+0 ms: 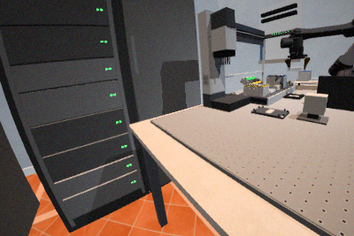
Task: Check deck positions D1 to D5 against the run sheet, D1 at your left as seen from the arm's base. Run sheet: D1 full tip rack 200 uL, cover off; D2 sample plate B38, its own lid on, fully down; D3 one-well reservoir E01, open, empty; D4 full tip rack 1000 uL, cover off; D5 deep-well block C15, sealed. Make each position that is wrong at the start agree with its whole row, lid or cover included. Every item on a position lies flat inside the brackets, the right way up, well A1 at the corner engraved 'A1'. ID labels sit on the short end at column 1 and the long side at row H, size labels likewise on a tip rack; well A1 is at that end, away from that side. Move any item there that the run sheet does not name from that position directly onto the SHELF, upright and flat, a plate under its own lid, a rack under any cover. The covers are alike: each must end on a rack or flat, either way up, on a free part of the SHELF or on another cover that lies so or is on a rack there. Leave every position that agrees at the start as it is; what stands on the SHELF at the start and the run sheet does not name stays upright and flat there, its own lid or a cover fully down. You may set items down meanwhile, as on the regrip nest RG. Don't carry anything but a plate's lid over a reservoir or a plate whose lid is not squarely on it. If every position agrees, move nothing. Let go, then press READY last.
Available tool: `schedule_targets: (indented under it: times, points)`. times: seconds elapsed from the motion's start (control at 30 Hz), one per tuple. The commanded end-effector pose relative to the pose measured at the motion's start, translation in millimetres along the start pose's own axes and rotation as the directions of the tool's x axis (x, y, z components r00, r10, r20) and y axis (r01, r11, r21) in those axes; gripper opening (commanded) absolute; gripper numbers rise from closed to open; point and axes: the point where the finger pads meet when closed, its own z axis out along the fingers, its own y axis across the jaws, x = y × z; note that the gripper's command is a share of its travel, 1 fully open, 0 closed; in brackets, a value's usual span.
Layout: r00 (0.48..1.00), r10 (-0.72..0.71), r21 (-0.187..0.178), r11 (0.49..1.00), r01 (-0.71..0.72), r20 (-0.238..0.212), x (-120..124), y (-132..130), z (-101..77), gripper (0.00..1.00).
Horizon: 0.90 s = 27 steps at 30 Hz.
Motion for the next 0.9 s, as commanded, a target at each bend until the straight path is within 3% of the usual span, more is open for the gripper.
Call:
schedule_targets:
  times: [0.0,0.07,0.1,0.53,0.63,0.87]
  points:
    - [1.0,0.009,0.02,1.0,-0.009,0.019,2,-5,0.3,0.0]
    - [0.999,0.023,0.033,0.999,-0.024,0.029,3,-12,-4.3,0.0]
    - [1.0,0.009,0.02,1.0,-0.009,0.018,2,-6,3.6,0.0]
    - [1.0,0.009,0.021,1.0,-0.01,0.017,1,-6,25.2,0.0]
    - [0.999,0.023,0.032,0.999,-0.024,0.025,3,-13,21.3,0.0]
    - [1.0,0.008,0.019,1.0,-0.008,0.015,1,-6,38.9,0.0]
